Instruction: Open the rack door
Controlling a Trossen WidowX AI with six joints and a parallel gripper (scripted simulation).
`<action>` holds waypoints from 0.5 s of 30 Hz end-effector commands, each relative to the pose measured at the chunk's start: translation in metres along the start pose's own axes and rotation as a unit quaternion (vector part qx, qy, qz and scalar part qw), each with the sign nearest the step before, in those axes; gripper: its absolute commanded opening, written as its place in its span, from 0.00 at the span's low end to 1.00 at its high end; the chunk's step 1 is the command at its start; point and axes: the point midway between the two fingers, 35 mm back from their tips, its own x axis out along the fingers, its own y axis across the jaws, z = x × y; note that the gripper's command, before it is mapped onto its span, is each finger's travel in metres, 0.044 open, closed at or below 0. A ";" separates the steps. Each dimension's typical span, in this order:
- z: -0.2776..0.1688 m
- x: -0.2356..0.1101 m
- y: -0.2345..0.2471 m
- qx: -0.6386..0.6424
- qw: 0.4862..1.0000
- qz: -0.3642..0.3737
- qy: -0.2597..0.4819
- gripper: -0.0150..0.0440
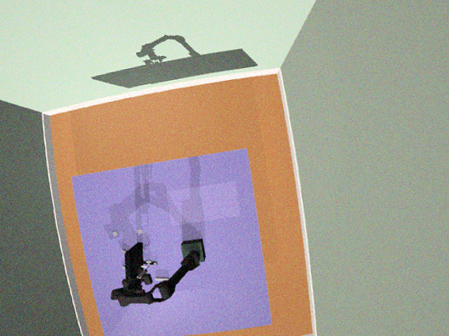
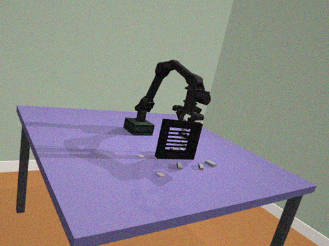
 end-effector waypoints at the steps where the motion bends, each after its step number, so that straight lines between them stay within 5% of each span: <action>1: -0.002 0.000 -0.003 0.064 0.998 -0.007 0.001 0.73; 15: -0.002 0.000 -0.003 0.400 0.917 -0.007 -0.001 0.73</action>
